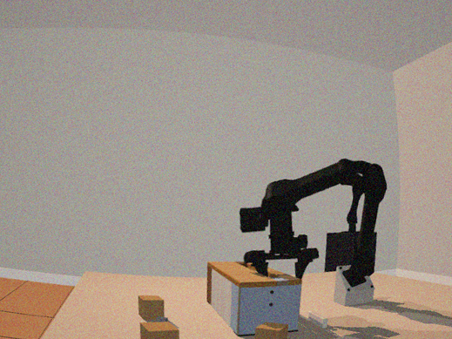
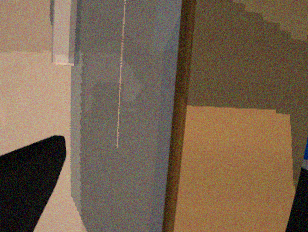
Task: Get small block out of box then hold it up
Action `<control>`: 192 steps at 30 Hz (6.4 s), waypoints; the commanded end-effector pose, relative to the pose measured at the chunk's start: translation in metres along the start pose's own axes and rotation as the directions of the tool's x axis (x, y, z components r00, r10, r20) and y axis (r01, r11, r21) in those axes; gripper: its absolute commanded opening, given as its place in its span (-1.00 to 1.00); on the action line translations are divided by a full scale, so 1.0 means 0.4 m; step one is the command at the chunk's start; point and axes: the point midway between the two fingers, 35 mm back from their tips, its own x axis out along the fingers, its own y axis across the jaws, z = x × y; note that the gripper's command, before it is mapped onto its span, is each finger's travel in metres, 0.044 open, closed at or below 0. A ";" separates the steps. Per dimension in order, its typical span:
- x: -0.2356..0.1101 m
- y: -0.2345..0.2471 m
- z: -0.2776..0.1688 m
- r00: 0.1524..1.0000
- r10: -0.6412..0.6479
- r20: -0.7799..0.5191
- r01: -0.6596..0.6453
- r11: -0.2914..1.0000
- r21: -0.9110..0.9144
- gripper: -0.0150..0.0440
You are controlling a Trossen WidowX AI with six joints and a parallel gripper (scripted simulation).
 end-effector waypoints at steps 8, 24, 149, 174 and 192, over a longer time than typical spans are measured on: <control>0.008 -0.001 0.054 1.000 -0.006 0.002 0.006 1.000 -0.004 0.86; 0.022 -0.001 0.126 1.000 -0.006 0.004 0.006 1.000 -0.004 0.86; 0.102 0.113 0.244 0.895 -0.410 -0.176 -0.193 0.002 -0.981 -0.49; 0.064 0.120 0.210 0.911 -0.365 -0.192 0.127 0.692 -0.711 -0.49; 0.034 0.127 0.186 0.925 -0.331 -0.186 0.332 0.943 -0.027 -0.49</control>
